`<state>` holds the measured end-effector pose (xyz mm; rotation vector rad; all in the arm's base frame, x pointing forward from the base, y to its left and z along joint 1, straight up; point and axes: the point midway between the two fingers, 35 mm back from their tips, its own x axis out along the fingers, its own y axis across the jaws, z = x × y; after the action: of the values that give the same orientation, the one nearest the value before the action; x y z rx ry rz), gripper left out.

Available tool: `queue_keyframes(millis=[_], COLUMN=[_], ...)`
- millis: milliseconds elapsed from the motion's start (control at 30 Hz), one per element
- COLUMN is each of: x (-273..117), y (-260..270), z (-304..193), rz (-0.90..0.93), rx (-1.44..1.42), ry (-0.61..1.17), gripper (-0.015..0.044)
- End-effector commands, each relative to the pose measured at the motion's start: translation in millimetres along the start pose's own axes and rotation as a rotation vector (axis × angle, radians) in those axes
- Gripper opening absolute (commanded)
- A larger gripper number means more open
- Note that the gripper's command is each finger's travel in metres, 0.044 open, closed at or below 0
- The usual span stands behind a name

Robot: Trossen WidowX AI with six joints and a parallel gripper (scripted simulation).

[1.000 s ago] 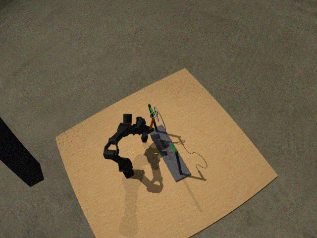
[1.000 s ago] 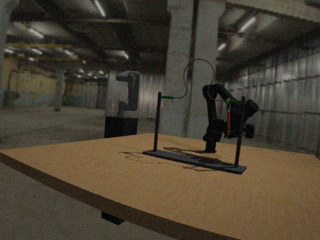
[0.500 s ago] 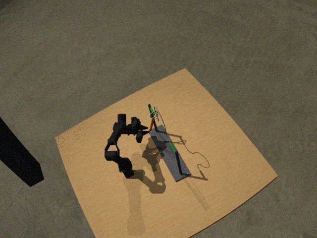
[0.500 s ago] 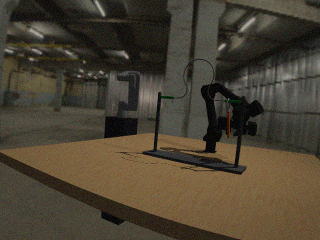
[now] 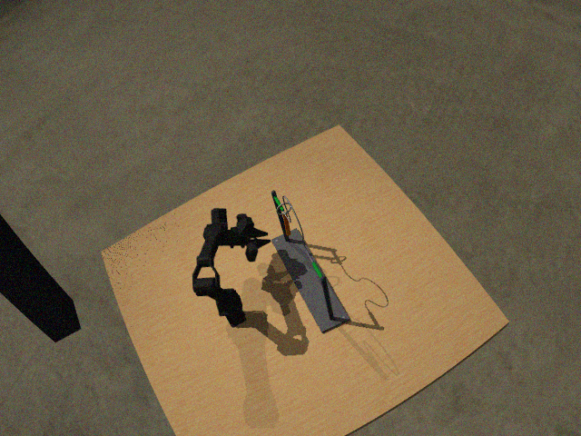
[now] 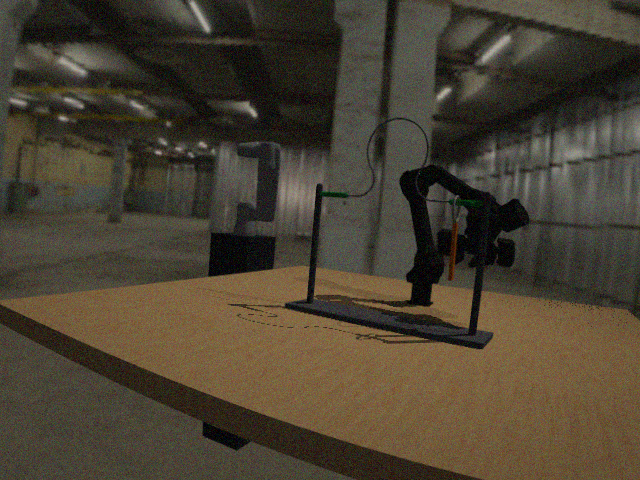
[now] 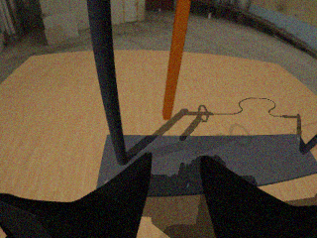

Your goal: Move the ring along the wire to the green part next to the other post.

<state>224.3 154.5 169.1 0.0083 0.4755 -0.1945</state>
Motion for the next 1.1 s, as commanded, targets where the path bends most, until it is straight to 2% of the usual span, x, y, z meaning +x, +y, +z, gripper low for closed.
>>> queue_keyframes(millis=[0, 533, 767, 900, 1067], x=[-1, -1, -41, -43, -43], y=[-1, -1, -2, -2, -2], z=[2, 2, 2, 2, 2], rz=[-0.001, -0.001, 0.002, 0.003, 0.003], rx=[0.007, 0.007, 0.000, 0.000, 0.000], ry=[-0.006, -0.006, -0.005, -0.006, -0.006], gripper=[0.0160, 0.0160, 0.0344, 0.0440, 0.0440])
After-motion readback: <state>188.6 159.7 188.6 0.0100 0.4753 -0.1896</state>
